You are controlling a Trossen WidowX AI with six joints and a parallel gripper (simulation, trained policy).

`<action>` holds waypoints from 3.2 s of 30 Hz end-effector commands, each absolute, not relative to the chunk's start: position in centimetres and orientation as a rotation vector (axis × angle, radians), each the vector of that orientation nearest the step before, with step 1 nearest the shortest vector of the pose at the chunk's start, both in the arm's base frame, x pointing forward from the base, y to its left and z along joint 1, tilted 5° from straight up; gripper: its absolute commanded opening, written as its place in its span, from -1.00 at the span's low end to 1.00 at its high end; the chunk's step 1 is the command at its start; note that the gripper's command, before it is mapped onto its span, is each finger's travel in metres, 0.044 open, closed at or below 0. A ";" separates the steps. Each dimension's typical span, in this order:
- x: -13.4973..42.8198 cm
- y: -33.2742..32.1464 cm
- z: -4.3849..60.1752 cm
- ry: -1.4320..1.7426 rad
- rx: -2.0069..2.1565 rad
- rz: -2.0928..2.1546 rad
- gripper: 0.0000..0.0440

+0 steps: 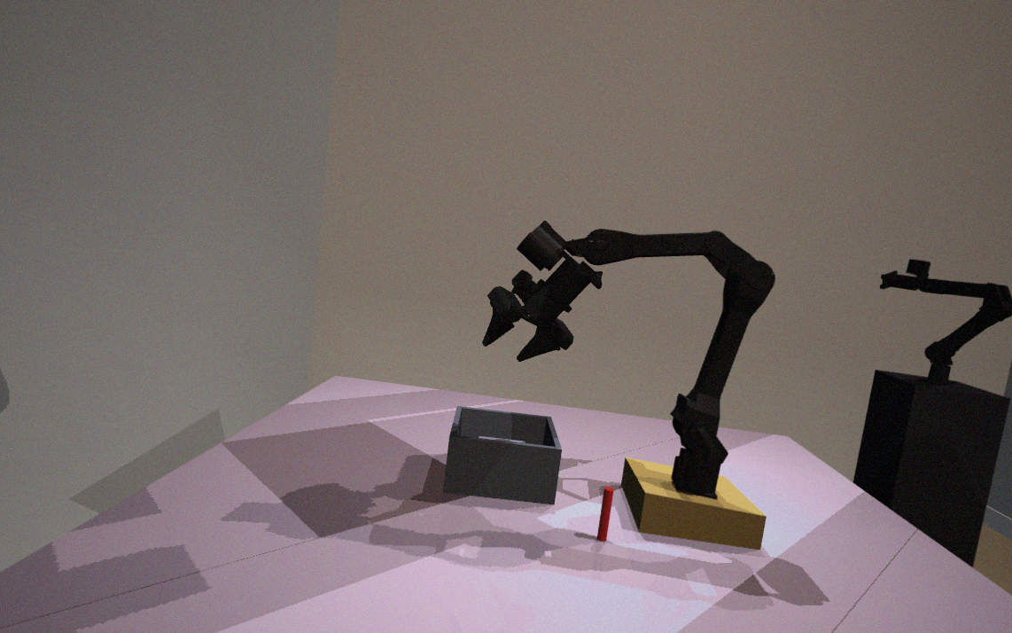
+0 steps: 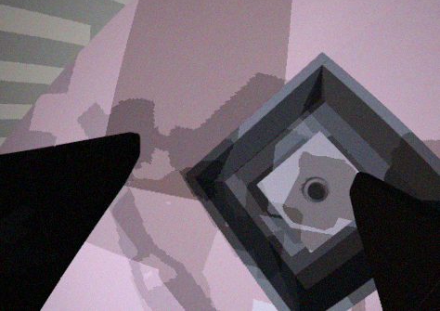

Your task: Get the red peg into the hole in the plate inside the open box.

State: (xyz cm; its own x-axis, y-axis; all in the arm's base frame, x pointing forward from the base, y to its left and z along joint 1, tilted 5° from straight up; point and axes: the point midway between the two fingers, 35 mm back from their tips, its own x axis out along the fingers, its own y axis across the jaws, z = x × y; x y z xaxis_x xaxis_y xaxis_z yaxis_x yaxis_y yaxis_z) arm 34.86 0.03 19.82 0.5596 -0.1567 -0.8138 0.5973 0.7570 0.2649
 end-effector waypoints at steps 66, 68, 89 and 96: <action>15.1 12.7 -2.7 1.506 0.376 -0.690 0.03; 15.0 12.6 -2.9 1.513 0.370 -0.701 -0.21; 17.7 12.6 1.8 1.436 0.318 -0.699 -1.00; 19.3 12.2 4.8 1.386 0.333 -0.705 -1.00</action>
